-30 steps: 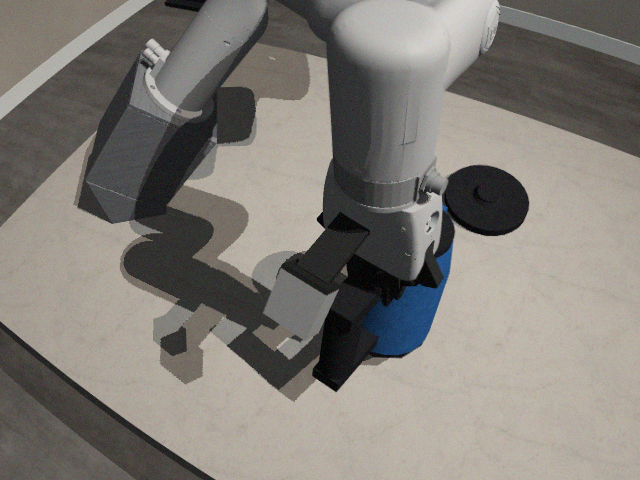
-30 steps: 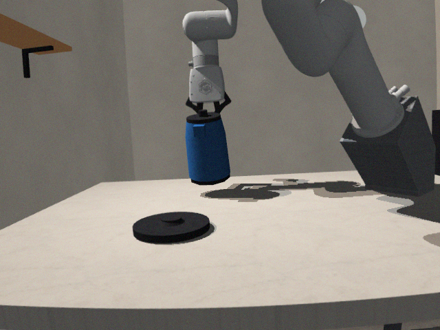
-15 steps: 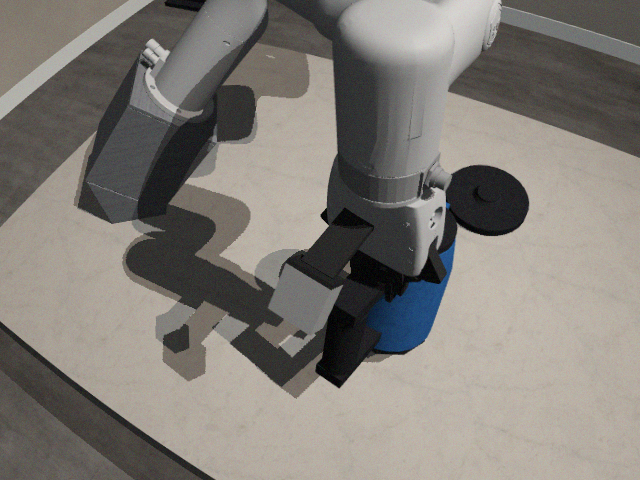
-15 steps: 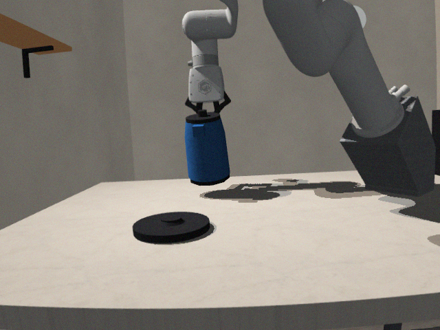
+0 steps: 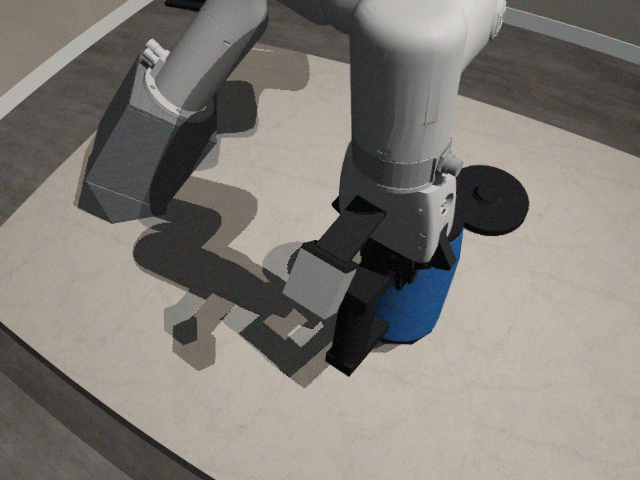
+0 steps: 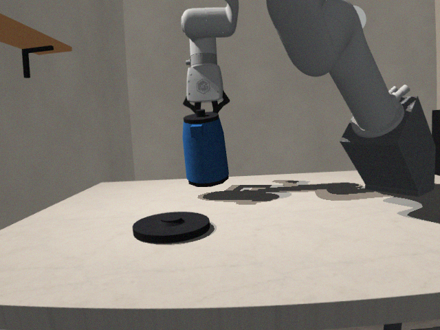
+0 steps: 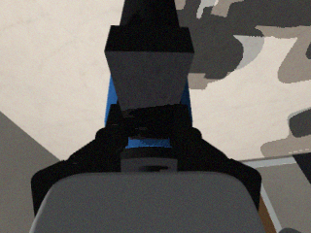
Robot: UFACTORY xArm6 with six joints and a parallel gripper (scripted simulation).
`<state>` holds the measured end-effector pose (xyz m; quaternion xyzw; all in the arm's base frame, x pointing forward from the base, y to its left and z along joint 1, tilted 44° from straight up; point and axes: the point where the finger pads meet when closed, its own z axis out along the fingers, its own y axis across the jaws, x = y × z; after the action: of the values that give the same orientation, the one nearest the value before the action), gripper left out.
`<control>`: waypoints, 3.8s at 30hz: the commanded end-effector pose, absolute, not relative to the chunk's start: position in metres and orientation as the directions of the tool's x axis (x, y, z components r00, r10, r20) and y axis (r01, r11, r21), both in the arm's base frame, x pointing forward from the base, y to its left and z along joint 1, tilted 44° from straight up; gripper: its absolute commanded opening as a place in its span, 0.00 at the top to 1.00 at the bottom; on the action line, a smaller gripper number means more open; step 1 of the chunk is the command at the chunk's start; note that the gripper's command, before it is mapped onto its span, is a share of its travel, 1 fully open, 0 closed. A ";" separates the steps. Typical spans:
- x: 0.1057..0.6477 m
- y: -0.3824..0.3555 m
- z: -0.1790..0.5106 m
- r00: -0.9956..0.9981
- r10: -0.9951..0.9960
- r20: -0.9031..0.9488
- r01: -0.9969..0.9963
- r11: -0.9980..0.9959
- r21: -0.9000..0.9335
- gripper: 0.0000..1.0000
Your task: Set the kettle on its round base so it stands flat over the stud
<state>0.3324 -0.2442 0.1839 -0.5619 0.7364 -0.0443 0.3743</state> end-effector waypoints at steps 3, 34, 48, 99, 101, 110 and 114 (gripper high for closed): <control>0.334 -0.234 0.192 -0.089 -0.862 -0.499 -0.793 0.364 -0.488 1.00; 0.345 -0.156 0.240 -0.089 -0.862 -0.499 -0.793 0.364 -0.488 1.00; 0.351 -0.115 0.265 -0.089 -0.862 -0.499 -0.793 0.364 -0.488 1.00; 0.364 -0.024 0.321 -0.089 -0.862 -0.499 -0.793 0.364 -0.488 1.00; 0.365 -0.022 0.322 -0.089 -0.862 -0.499 -0.793 0.364 -0.488 1.00; 0.365 -0.018 0.325 -0.089 -0.862 -0.499 -0.793 0.364 -0.488 1.00; 0.365 -0.017 0.325 -0.089 -0.862 -0.499 -0.793 0.364 -0.488 1.00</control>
<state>0.3649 -0.0173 0.3232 -0.5621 0.7368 -0.0447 0.3731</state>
